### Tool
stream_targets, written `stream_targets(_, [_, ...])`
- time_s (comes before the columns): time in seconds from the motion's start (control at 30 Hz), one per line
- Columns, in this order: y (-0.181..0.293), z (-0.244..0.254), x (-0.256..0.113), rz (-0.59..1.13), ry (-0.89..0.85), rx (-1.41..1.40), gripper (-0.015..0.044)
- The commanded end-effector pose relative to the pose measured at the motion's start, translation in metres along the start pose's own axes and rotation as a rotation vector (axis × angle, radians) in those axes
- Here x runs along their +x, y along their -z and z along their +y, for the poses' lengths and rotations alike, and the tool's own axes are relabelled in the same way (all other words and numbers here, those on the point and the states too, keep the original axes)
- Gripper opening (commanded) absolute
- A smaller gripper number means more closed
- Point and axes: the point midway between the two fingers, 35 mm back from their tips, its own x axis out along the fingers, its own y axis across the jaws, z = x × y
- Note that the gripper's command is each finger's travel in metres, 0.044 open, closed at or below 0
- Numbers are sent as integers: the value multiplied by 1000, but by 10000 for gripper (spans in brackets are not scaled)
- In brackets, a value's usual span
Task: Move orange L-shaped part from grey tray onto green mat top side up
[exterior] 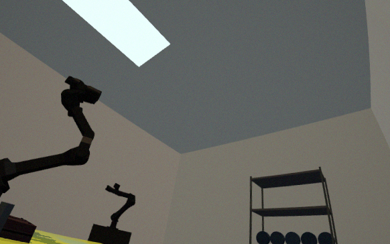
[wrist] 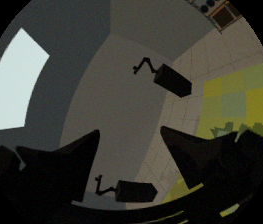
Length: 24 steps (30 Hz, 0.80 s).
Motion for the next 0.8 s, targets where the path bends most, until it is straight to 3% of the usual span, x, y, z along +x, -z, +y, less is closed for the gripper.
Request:
stream_targets(0.0, [3, 2, 0, 5, -10, -9, 374])
stream_targets(0.27, [74, 58, -10, 137, -269, -180, 180])
stream_targets(0.47, [148, 110, -60, 294, -641, -355, 180])
stream_targets(0.77, [254, 121, -219, 667, -1240, -563, 180])
